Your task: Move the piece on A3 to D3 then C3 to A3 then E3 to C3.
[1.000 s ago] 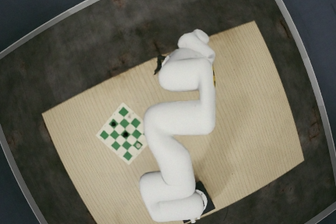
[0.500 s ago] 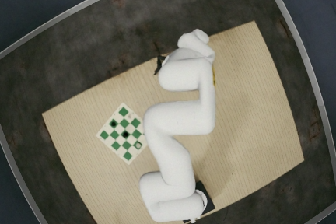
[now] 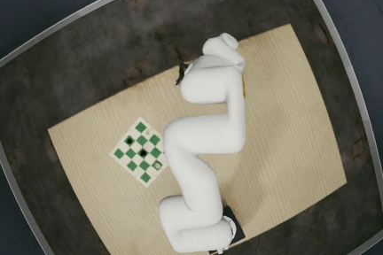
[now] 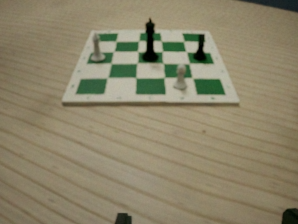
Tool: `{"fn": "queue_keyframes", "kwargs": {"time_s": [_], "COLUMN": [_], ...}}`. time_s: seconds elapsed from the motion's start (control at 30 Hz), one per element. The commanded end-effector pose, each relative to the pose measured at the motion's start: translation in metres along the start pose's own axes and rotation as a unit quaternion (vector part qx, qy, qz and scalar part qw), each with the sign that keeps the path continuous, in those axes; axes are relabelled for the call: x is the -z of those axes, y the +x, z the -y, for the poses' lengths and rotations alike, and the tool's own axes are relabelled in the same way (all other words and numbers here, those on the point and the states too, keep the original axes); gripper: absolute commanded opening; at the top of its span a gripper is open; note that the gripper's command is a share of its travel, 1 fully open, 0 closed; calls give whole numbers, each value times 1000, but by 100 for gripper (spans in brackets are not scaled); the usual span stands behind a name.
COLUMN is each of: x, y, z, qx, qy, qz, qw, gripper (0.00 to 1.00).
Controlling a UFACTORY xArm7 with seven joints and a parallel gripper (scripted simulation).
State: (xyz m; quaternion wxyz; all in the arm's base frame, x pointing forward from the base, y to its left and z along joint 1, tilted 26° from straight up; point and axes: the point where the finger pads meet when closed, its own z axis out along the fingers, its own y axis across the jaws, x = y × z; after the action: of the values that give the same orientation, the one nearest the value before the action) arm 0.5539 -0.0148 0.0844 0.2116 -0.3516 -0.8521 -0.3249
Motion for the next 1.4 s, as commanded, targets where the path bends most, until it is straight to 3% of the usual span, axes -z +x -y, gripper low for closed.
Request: {"fn": "queue_keyframes", "kwargs": {"time_s": [0.0, 0.77, 1.37], "x": [2, 4, 58], "y": [0, 2, 67], "z": [-1, -1, 0], "qx": [1, 1, 1], "qy": [-1, -1, -1], "qz": [2, 2, 2], "qw": [1000, 1000, 1000], "gripper": [100, 100, 100]}}
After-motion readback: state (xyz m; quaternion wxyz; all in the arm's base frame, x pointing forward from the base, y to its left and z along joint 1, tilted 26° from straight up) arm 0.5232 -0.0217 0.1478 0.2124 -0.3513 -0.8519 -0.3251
